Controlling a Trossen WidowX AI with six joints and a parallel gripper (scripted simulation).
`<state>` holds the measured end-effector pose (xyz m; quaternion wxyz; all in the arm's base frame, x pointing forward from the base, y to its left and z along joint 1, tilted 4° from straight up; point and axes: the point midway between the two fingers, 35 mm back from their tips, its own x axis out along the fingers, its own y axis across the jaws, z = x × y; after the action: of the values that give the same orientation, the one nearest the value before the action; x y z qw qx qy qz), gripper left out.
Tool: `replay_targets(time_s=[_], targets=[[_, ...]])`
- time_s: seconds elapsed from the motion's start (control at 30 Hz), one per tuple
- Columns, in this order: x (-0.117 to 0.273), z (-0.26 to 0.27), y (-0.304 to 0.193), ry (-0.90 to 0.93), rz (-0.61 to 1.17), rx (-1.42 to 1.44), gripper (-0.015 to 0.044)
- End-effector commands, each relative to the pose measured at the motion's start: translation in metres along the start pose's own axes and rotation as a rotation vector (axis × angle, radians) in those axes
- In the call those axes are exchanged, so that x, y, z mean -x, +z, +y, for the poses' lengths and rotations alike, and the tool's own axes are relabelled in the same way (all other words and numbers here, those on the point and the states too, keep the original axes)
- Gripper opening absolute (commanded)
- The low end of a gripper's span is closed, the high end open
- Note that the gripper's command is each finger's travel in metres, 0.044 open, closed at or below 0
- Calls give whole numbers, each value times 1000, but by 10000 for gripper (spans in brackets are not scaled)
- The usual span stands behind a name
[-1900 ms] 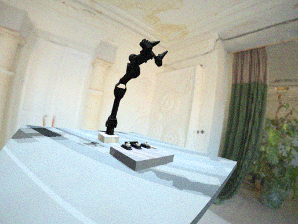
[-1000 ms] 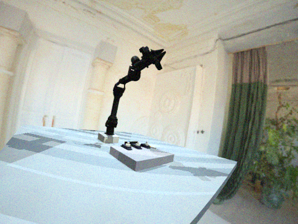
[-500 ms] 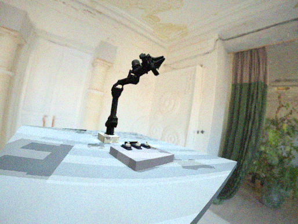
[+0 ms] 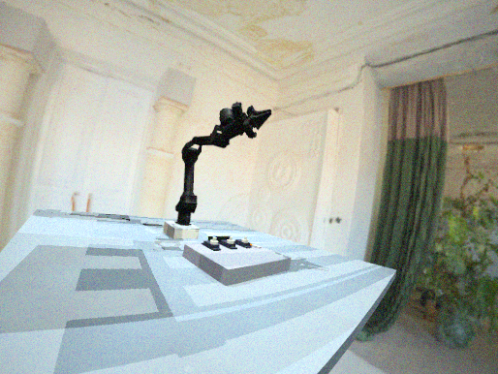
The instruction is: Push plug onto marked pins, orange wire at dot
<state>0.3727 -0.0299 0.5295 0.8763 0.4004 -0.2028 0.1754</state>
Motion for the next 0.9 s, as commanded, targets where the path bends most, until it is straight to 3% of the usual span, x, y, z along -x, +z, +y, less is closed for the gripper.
replay_targets(time_s=[0.0,0.87], targets=[[11,-9,-13,-51,15,71,115],[105,-59,-99,-290,236,635,115]])
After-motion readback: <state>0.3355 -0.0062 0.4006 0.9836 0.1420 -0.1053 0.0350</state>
